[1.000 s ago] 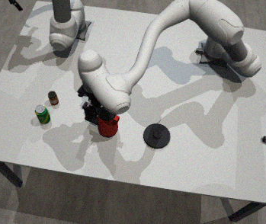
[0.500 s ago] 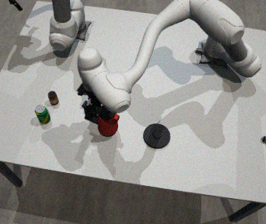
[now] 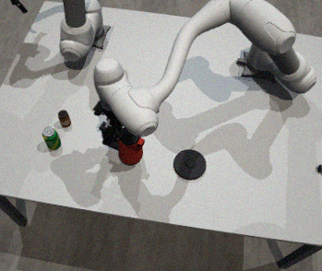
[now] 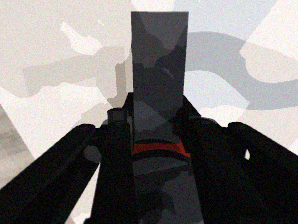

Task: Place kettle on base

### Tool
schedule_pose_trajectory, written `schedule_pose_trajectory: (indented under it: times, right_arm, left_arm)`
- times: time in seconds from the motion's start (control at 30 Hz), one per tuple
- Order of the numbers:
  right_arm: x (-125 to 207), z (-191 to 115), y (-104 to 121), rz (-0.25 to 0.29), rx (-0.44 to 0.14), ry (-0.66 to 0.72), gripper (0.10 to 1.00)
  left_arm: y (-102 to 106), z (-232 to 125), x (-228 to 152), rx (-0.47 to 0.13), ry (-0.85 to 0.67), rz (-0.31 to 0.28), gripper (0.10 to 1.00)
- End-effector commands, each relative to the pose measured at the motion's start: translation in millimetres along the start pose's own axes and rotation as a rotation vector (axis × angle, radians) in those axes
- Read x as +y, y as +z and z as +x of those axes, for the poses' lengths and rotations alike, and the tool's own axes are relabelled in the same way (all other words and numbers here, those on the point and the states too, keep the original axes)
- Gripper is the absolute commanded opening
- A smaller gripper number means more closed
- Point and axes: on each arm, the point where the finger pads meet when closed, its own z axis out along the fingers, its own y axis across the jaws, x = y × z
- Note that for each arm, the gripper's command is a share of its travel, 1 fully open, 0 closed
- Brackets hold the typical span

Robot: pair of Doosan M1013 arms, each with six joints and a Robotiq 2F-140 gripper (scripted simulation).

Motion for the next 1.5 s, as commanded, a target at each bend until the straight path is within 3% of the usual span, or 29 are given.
schedule_pose_trajectory:
  times: [0.0,1.47]
  right_arm:
    - [-0.1,0.1,-0.5,0.001,0.001,0.000,1.000]
    - [-0.1,0.1,-0.5,0.001,0.001,0.000,1.000]
  left_arm:
    - [-1.7,0.0,-0.3,0.000,0.000,0.002,0.099]
    - [-1.7,-5.6,1.8,0.000,0.000,0.002,0.099]
